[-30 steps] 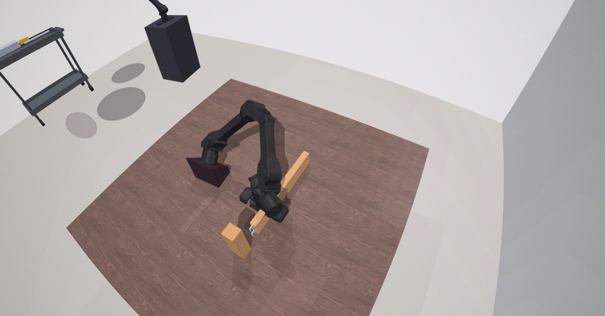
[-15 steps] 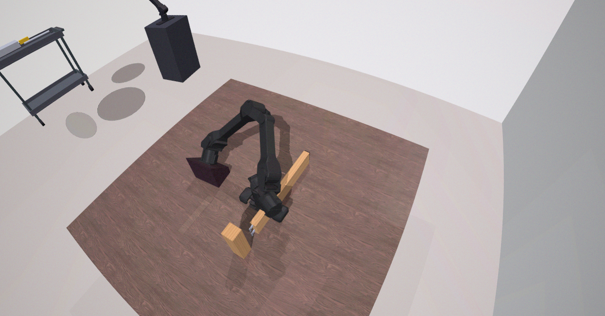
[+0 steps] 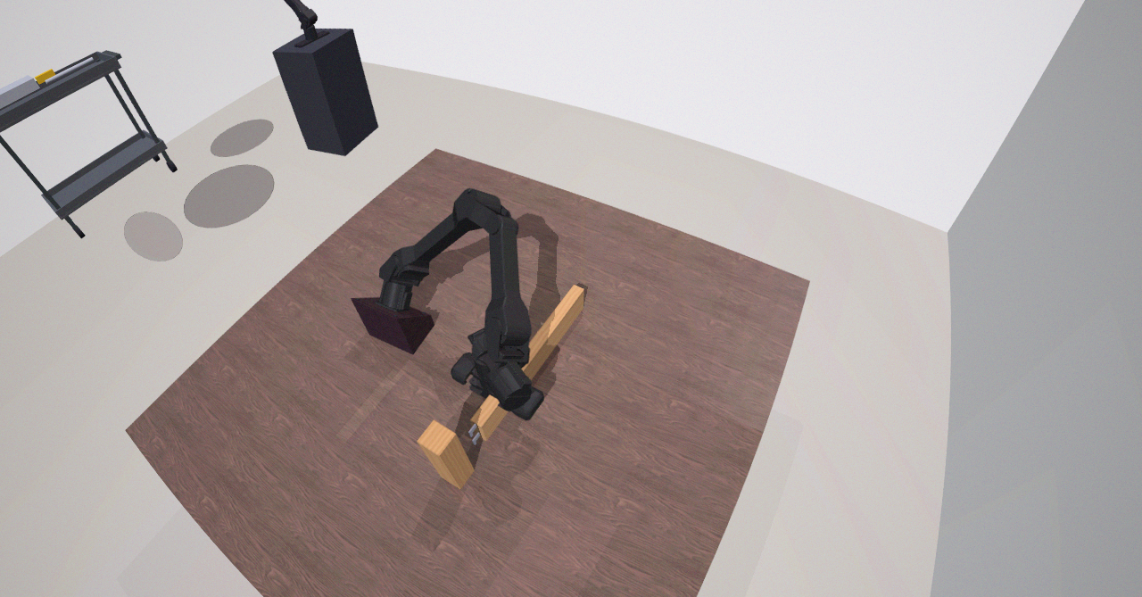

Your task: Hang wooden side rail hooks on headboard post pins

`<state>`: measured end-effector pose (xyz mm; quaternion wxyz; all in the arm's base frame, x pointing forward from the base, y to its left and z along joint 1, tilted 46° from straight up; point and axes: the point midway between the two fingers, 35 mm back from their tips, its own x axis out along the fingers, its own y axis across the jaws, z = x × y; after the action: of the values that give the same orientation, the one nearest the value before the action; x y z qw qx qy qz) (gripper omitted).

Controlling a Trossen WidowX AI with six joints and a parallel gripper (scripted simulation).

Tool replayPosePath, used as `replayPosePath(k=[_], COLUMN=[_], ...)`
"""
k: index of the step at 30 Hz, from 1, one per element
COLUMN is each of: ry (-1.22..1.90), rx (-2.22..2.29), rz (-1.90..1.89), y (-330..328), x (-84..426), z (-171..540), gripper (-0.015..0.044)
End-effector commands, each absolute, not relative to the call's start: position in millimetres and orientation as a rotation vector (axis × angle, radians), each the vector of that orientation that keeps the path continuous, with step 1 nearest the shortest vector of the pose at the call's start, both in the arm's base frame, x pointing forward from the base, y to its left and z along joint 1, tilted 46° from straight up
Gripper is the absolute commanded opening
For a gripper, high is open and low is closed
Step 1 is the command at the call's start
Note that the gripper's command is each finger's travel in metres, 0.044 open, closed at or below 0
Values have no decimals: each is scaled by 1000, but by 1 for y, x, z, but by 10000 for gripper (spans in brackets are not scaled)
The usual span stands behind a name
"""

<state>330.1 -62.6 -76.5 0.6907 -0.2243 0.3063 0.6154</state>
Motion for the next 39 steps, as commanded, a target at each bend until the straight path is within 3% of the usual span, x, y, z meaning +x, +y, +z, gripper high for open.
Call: replayPosePath(k=[1, 39], ry=[679, 679], rx=[-504, -504], rz=[1368, 1368], y=[-66, -71], x=[331, 331], z=[-74, -70], gripper=[0, 0])
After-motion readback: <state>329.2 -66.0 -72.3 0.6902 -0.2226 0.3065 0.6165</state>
